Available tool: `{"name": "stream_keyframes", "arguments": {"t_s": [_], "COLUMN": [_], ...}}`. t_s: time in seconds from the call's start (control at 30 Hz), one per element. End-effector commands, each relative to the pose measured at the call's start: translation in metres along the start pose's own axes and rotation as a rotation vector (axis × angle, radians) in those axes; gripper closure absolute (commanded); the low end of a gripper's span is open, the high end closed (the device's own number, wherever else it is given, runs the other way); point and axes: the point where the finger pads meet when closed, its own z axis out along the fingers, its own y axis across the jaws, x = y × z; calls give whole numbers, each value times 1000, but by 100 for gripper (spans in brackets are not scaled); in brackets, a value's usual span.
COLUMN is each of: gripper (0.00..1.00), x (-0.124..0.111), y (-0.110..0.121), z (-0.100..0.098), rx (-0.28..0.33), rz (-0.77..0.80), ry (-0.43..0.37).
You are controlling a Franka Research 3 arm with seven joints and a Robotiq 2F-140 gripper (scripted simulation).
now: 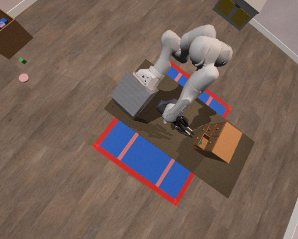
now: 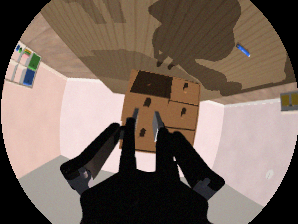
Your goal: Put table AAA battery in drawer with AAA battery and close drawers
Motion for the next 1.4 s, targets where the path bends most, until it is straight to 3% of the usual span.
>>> {"name": "stream_keyframes", "arguments": {"t_s": [0.0,0.3,0.63,0.7,1.2,1.27,1.37], "gripper": [80,80,80,80,80,80,80], "x": [0,-3,-14,-14,-34,-34,-38], "y": [1,1,1,1,0,0,0], "z": [-3,-10,-33,-33,-79,-79,-88], "rx": [-3,-2,-3,-3,-2,-2,-2], "rz": [0,0,0,0,-1,-1,-1], "ry": [18,87,304,304,728,728,819]}}
